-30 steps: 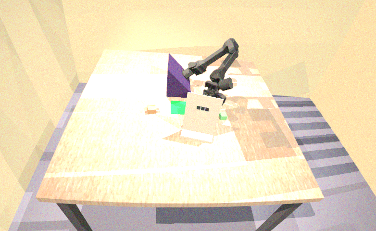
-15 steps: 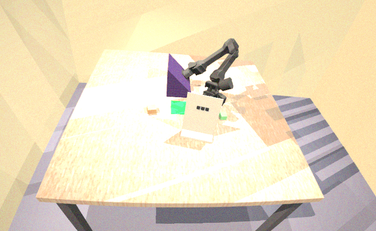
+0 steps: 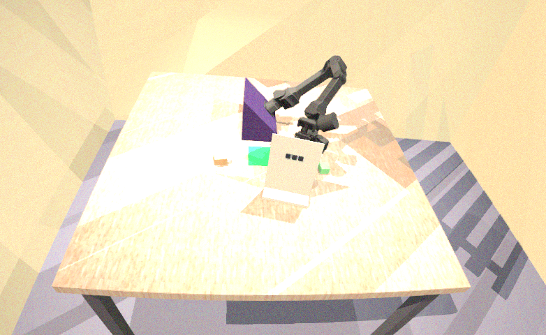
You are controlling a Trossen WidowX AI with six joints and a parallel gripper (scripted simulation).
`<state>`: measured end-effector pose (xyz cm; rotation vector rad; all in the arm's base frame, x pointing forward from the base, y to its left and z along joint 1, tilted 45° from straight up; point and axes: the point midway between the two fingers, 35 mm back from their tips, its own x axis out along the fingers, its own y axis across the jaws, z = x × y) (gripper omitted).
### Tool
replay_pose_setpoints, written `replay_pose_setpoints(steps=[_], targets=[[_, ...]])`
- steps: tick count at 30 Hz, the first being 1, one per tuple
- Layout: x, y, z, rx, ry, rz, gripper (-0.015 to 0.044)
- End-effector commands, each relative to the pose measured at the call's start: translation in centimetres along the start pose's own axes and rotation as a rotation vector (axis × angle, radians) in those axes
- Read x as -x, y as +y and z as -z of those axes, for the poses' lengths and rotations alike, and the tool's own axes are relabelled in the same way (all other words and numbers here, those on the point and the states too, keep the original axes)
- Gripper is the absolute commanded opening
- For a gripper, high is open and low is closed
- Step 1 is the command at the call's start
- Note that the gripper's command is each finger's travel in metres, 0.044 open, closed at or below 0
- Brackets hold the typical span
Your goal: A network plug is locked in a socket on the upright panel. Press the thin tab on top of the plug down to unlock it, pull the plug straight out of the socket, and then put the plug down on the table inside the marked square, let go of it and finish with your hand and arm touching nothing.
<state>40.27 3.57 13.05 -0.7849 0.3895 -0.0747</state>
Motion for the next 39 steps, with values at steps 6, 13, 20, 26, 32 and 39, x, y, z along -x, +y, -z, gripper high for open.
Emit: replay_pose_setpoints(steps=[6, 13, 20, 26, 32, 39], targets=[[0.5, 0.0, 0.1, 0.003, -0.003, -0.003, 0.0], [0.8, 0.0, 0.2, 0.003, -0.003, -0.003, 0.0], [1.2, 0.0, 0.3, 0.003, -0.003, -0.003, 0.0], [1.5, 0.0, 0.4, 0.003, -0.003, -0.003, 0.0], [1.8, 0.0, 0.5, 0.003, -0.003, -0.003, 0.0], [2.2, 0.0, 0.4, 0.003, -0.003, -0.003, 0.0]])
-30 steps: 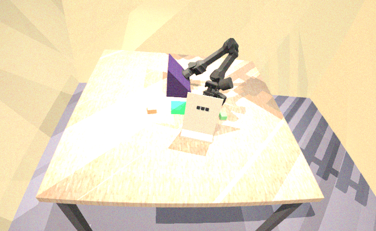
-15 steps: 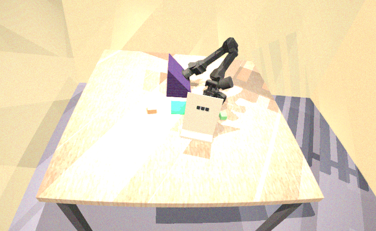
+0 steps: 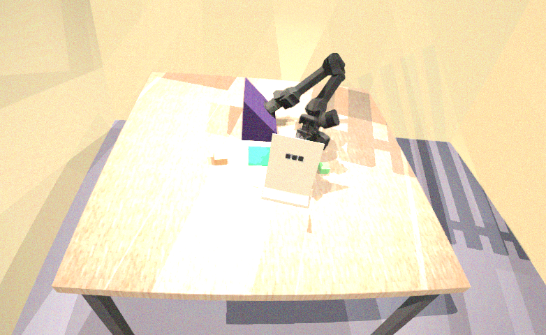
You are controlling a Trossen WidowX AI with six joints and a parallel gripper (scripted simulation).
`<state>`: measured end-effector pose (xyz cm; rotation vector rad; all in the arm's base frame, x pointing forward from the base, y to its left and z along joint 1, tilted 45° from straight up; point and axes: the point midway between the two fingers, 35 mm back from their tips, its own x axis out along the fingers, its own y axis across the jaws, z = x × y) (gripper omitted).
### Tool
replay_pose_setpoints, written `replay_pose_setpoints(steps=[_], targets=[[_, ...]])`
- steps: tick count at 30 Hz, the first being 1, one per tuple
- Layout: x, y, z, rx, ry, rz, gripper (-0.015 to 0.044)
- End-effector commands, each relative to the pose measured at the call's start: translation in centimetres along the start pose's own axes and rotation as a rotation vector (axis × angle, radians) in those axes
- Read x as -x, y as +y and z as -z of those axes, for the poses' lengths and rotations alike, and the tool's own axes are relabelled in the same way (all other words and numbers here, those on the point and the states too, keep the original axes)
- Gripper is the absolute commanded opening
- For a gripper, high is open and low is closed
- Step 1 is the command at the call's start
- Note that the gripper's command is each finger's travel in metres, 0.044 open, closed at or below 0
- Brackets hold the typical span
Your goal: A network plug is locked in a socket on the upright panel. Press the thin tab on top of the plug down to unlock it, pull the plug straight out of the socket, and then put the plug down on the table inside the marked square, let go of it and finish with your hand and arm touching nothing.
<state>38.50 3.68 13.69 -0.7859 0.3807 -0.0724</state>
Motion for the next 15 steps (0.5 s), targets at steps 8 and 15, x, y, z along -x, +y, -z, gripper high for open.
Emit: replay_pose_setpoints(steps=[8, 15], targets=[[0.71, 0.24, 0.22, 0.002, 0.006, -0.005, 0.0], [1.05, 0.24, 0.2, 0.002, 0.006, -0.005, 0.0]])
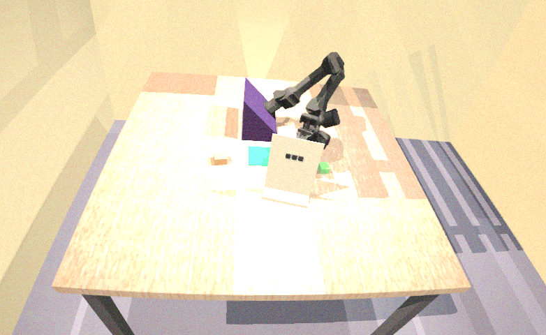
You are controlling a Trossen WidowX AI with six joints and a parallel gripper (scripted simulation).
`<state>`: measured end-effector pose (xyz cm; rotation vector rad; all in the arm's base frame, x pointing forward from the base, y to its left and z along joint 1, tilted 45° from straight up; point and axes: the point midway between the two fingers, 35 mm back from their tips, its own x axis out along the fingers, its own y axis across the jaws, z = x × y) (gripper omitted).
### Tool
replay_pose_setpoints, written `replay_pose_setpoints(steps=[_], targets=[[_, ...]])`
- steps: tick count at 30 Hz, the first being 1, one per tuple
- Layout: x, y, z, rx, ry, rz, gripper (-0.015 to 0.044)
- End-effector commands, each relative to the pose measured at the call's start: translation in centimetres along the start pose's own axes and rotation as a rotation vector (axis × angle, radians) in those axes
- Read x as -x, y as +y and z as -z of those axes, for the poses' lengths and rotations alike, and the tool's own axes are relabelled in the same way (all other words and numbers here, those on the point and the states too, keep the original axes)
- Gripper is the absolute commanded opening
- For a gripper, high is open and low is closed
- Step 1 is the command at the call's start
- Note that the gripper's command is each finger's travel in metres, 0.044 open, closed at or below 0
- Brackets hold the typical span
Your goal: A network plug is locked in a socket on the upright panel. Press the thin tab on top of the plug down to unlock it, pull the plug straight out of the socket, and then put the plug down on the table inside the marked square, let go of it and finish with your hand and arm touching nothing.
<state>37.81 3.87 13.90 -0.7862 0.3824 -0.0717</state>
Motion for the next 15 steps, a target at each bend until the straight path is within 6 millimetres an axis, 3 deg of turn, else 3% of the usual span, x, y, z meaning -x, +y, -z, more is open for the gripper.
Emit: replay_pose_setpoints(steps=[1, 15], targets=[[0.35, 0.2, 0.21, 0.001, 0.005, -0.004, 0.0], [1.05, 0.2, 0.17, 0.001, 0.005, -0.004, 0.0]])
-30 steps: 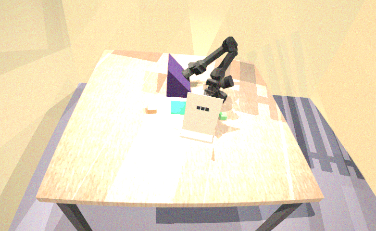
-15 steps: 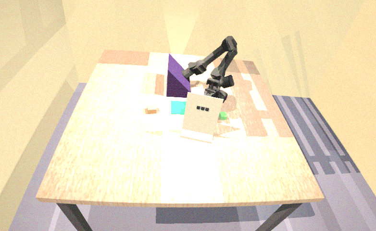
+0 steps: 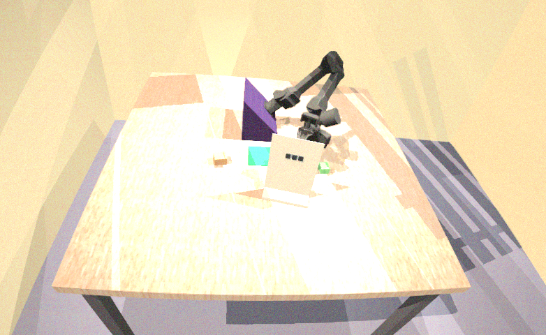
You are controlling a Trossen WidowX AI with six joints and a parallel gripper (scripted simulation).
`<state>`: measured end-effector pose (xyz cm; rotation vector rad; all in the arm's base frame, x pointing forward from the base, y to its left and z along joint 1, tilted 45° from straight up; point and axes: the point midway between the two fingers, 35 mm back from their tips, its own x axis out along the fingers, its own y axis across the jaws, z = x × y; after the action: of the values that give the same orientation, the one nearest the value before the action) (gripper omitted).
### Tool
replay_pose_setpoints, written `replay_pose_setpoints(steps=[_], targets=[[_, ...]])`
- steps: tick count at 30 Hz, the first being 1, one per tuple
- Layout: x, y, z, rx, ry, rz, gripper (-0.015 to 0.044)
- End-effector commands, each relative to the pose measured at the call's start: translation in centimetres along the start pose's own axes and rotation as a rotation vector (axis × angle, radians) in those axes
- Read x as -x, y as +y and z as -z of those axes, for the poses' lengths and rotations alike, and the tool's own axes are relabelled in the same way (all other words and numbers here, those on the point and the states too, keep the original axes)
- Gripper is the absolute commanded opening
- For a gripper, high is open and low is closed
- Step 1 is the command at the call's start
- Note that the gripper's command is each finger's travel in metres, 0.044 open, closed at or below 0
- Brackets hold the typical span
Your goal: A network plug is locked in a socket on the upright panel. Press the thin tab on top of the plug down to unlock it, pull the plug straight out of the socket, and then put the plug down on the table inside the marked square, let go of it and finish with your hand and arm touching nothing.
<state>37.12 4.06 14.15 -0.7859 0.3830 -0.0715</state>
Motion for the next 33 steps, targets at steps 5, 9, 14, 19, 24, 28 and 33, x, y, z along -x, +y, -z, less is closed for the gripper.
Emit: replay_pose_setpoints(steps=[5, 9, 14, 19, 24, 28, 33], targets=[[0.6, 0.2, 0.2, 0.001, 0.005, -0.004, 0.0], [0.8, 0.2, 0.2, 0.001, 0.005, -0.004, 0.0], [1.0, 0.2, 0.2, 0.001, 0.005, -0.004, 0.0], [1.3, 0.2, 0.2, 0.001, 0.005, -0.004, 0.0], [1.5, 0.2, 0.2, 0.001, 0.005, -0.004, 0.0], [1.7, 0.2, 0.2, 0.001, 0.005, -0.004, 0.0], [2.0, 0.2, 0.1, 0.001, 0.005, -0.004, 0.0]])
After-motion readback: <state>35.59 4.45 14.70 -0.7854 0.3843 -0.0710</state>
